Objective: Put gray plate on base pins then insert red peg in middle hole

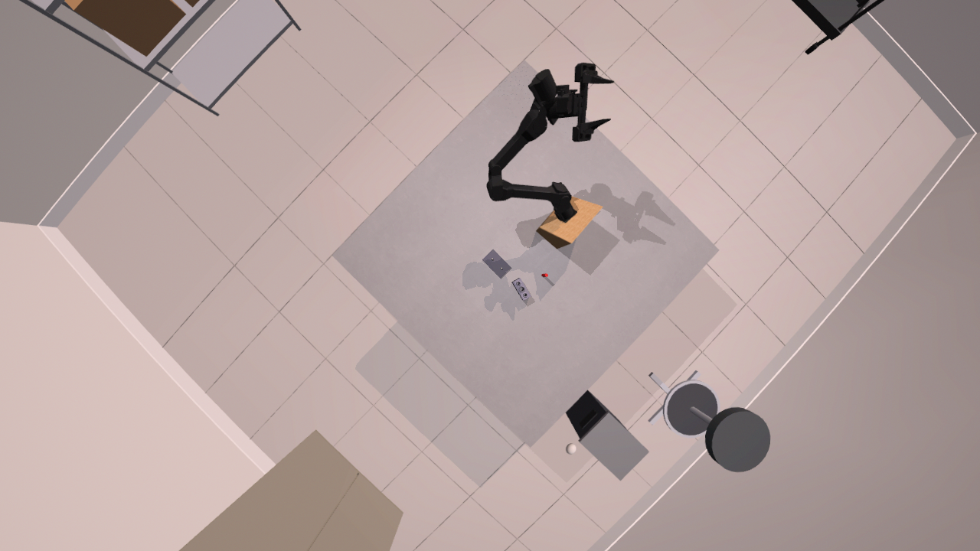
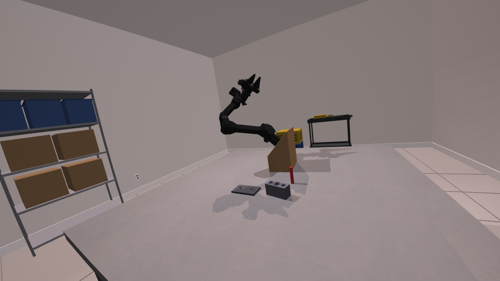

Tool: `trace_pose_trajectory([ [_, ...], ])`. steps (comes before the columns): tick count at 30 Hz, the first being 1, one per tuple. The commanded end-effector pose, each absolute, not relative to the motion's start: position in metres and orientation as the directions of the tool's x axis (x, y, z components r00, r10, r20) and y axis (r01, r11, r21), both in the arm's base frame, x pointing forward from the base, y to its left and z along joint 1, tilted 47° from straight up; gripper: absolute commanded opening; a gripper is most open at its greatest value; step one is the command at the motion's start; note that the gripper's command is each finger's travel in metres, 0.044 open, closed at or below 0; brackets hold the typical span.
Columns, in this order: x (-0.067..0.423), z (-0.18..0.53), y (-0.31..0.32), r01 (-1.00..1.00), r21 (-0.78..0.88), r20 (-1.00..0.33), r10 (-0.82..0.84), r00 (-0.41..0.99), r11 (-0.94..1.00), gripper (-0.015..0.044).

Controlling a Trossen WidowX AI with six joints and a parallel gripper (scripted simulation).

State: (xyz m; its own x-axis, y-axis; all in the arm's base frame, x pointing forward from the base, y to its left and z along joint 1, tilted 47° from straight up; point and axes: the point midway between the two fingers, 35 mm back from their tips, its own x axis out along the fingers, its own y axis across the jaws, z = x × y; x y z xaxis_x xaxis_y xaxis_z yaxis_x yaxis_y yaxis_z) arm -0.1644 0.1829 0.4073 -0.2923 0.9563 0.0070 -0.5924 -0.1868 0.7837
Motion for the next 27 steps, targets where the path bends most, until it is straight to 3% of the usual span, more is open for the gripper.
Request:
trace_pose_trajectory([
  [1,-0.164,0.407,0.183,-0.592,0.784,0.007,0.956,-0.292,-0.187,0.0426],
  [5,-0.157,0.404,0.202,-0.641,0.755,-0.006,0.976,-0.22,-0.139,0.044],
  [14,-0.136,0.359,0.276,-0.906,0.401,-0.181,0.981,0.069,0.138,0.044],
  [21,-0.077,0.309,0.34,-0.923,0.011,-0.339,0.87,0.358,0.384,0.044],
  [27,-0.007,0.265,0.369,-0.838,-0.256,-0.442,0.713,0.545,0.482,0.044],
])
